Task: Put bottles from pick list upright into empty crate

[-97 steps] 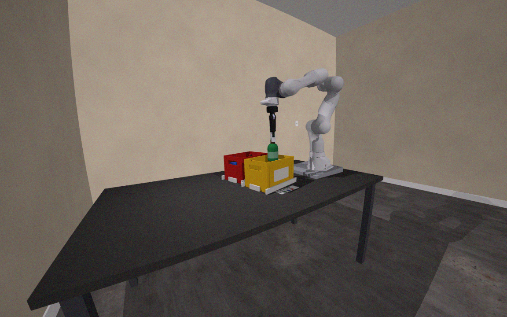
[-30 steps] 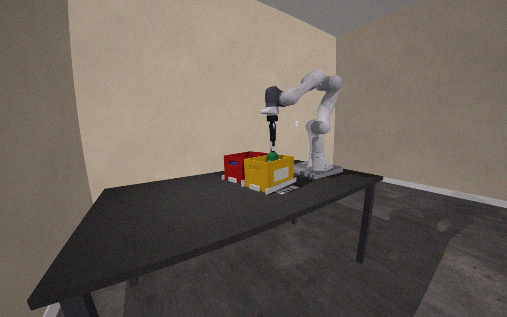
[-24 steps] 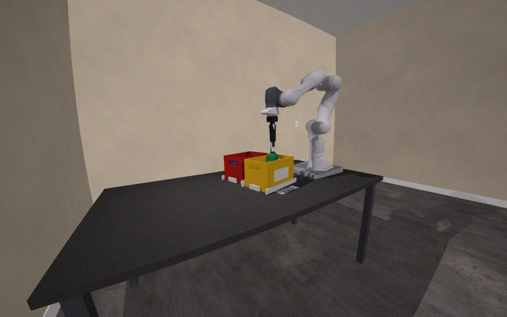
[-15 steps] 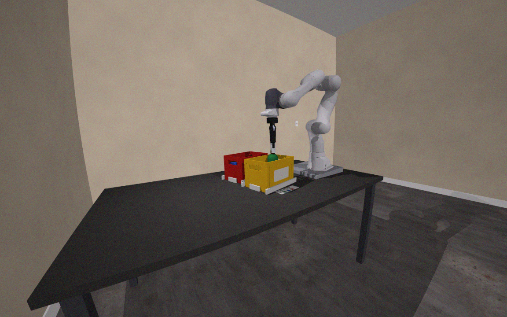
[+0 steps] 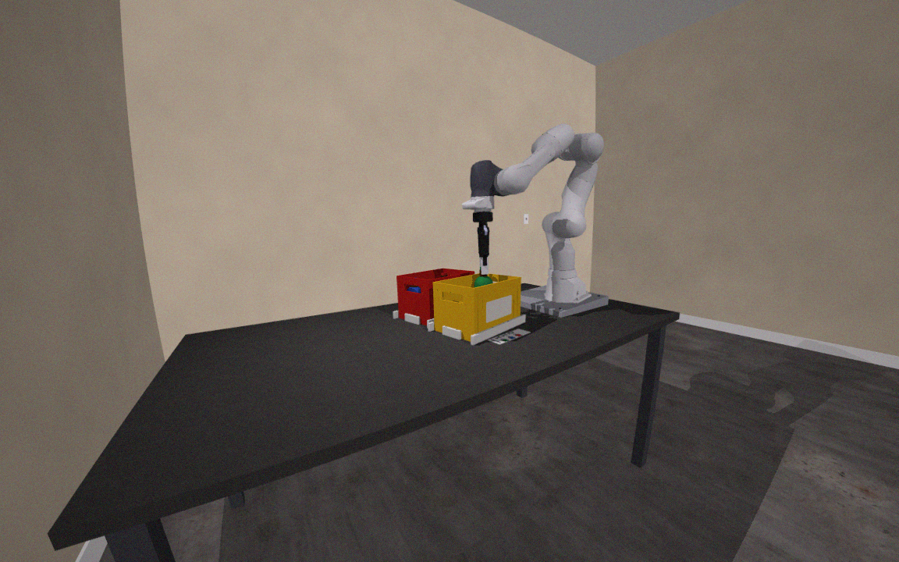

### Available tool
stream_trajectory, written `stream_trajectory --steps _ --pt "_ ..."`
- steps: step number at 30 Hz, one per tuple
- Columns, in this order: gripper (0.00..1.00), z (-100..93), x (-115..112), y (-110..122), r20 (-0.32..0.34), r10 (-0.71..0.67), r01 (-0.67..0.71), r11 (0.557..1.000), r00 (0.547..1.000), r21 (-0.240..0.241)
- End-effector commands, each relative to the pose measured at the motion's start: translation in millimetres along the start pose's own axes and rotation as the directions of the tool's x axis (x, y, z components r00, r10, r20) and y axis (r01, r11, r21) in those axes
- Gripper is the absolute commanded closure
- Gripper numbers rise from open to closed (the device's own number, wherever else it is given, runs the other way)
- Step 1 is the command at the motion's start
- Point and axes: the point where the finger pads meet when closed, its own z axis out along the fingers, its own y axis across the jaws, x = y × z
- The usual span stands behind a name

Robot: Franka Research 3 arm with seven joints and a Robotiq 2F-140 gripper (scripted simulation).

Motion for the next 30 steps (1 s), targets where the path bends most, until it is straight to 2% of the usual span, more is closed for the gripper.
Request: stream_trajectory --steps 1,30 --pt "1.00 0.0 5.7 -2.7 -0.019 0.002 -0.002 1.000 1.000 0.006" --pt "1.00 18.0 6.1 -2.7 -0.019 0.002 -0.002 1.000 1.000 0.006"
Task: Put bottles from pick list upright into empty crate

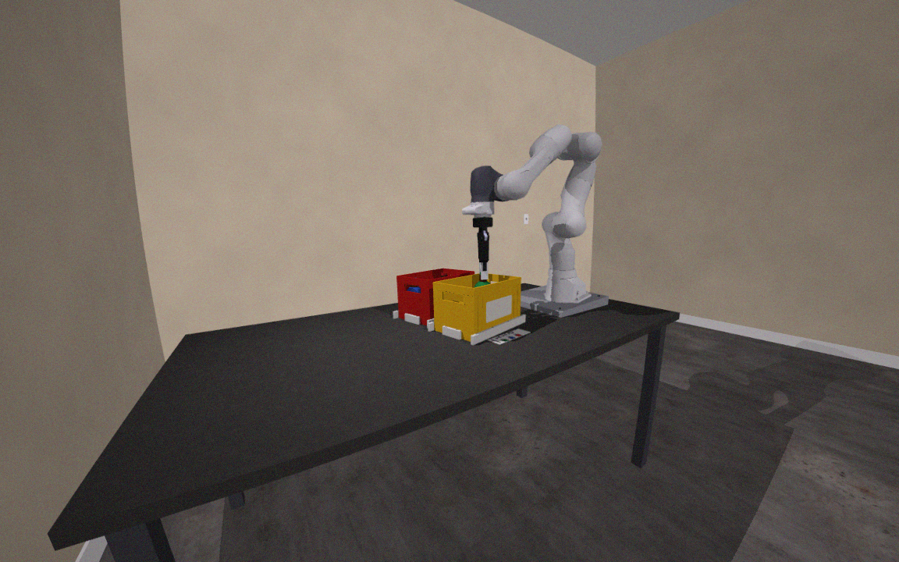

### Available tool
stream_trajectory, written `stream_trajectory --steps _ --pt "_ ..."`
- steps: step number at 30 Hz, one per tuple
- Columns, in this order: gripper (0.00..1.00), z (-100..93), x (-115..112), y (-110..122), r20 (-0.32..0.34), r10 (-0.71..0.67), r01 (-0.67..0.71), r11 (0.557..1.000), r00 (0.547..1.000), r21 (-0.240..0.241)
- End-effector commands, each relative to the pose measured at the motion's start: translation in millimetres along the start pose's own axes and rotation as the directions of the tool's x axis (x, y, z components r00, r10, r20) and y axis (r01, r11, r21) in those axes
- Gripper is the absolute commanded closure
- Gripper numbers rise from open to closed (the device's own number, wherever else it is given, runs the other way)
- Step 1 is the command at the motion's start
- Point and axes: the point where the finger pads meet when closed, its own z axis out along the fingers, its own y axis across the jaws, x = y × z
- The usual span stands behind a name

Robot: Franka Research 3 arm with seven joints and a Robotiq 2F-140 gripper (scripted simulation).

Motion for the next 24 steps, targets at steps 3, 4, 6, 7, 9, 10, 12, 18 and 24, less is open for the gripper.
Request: stream_trajectory --steps 3,4,6,7,9,10,12,18,24 --pt "1.00 -0.2 4.6 -2.3 -0.015 0.003 -0.003 1.000 1.000 0.005" --pt "1.00 0.3 4.7 -2.3 -0.015 0.003 -0.003 1.000 1.000 0.005" --pt "1.00 1.3 4.7 -2.3 -0.015 0.003 -0.003 1.000 1.000 0.005" --pt "1.00 1.8 4.7 -2.3 -0.015 0.003 -0.003 1.000 1.000 0.005" --pt "1.00 2.3 4.7 -2.3 -0.015 0.003 -0.003 1.000 1.000 0.005" --pt "1.00 2.3 4.7 -2.3 -0.015 0.003 -0.003 1.000 1.000 0.005" --pt "1.00 3.3 4.7 -2.3 -0.015 0.003 -0.003 1.000 1.000 0.005" --pt "1.00 6.3 4.7 -2.3 -0.015 0.003 -0.003 1.000 1.000 0.005" --pt "1.00 9.3 4.8 -2.3 -0.015 0.003 -0.003 1.000 1.000 0.005"
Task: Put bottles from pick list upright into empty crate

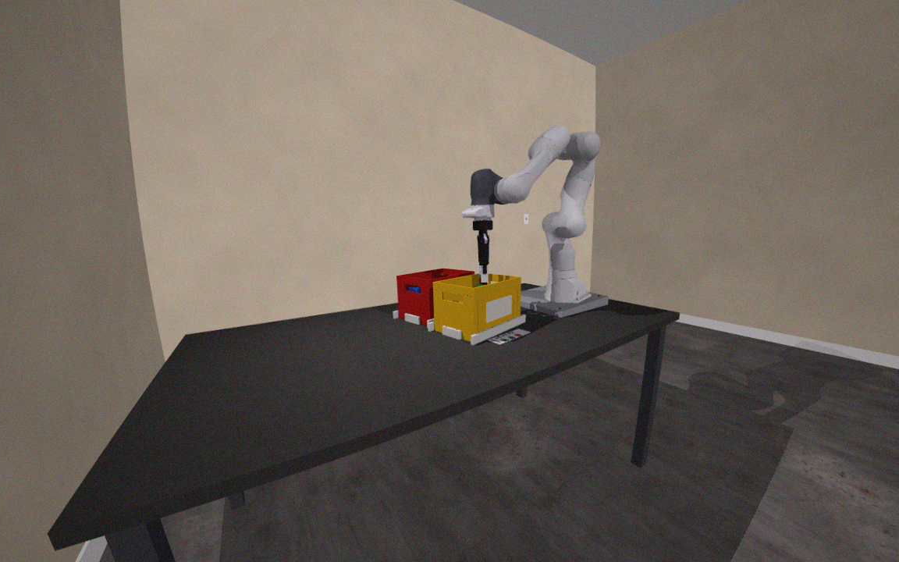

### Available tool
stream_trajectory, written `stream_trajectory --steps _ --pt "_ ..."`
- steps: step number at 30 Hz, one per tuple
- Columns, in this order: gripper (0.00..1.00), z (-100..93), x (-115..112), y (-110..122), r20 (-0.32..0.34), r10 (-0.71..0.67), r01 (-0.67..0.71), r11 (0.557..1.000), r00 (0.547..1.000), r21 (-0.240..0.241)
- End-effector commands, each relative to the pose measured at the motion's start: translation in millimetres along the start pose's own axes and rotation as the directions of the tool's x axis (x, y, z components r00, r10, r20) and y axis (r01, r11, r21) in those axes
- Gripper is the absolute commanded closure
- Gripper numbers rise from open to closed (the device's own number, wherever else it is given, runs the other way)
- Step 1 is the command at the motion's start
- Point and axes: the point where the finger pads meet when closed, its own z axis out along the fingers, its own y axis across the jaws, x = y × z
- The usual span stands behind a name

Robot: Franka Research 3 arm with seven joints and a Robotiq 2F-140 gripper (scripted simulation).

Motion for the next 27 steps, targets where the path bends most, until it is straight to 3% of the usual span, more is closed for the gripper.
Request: stream_trajectory --steps 1,27 --pt "1.00 -1.3 4.8 -2.2 -0.015 0.004 -0.004 1.000 1.000 0.005" --pt "1.00 9.7 5.0 -2.2 -0.015 0.004 -0.004 1.000 1.000 0.005"
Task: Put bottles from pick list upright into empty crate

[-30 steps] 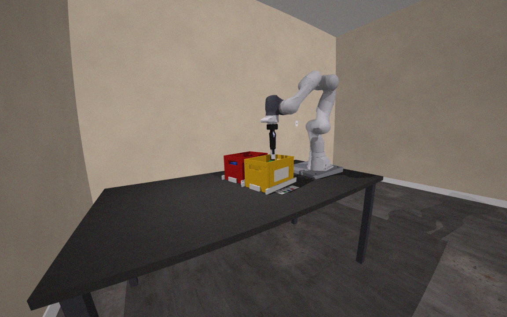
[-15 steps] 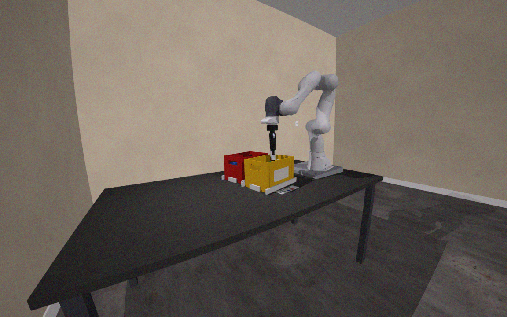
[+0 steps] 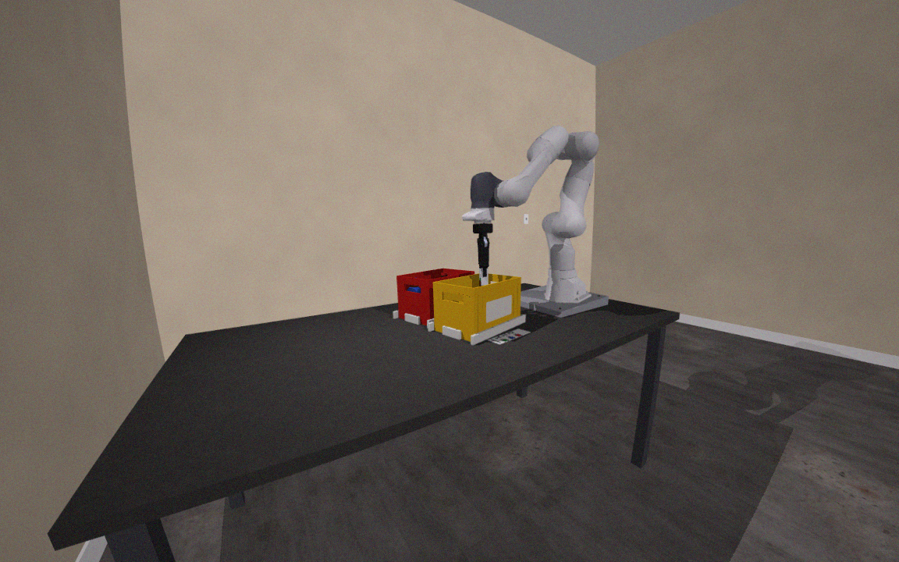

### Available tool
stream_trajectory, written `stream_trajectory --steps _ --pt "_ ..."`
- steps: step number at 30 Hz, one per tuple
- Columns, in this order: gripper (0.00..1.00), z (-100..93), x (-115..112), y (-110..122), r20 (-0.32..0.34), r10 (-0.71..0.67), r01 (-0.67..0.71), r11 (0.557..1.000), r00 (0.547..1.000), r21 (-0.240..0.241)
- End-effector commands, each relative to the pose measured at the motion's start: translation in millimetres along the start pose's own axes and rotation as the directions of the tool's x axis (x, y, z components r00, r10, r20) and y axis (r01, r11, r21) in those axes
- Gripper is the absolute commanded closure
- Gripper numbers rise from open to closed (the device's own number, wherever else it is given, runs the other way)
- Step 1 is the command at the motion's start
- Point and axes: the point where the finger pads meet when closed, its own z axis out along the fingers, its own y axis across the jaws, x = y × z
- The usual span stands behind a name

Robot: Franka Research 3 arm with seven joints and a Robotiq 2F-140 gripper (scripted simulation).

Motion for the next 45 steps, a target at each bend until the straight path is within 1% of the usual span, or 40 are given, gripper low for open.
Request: stream_trajectory --steps 1,6,7,35,42,45 --pt "1.00 -1.1 4.7 -2.0 -0.015 0.006 -0.005 1.000 1.000 0.005" --pt "1.00 -0.1 4.7 -2.0 -0.015 0.006 -0.005 1.000 1.000 0.005" --pt "0.62 2.1 4.8 -2.0 -0.015 0.006 -0.005 1.000 1.000 0.005" --pt "0.62 2.1 4.8 -2.0 -0.015 0.006 -0.005 1.000 1.000 0.005" --pt "0.62 -16.5 4.5 -1.9 -0.015 0.006 -0.005 1.000 1.000 0.005" --pt "0.62 -19.2 4.4 -1.9 -0.015 0.006 -0.005 1.000 1.000 0.005"
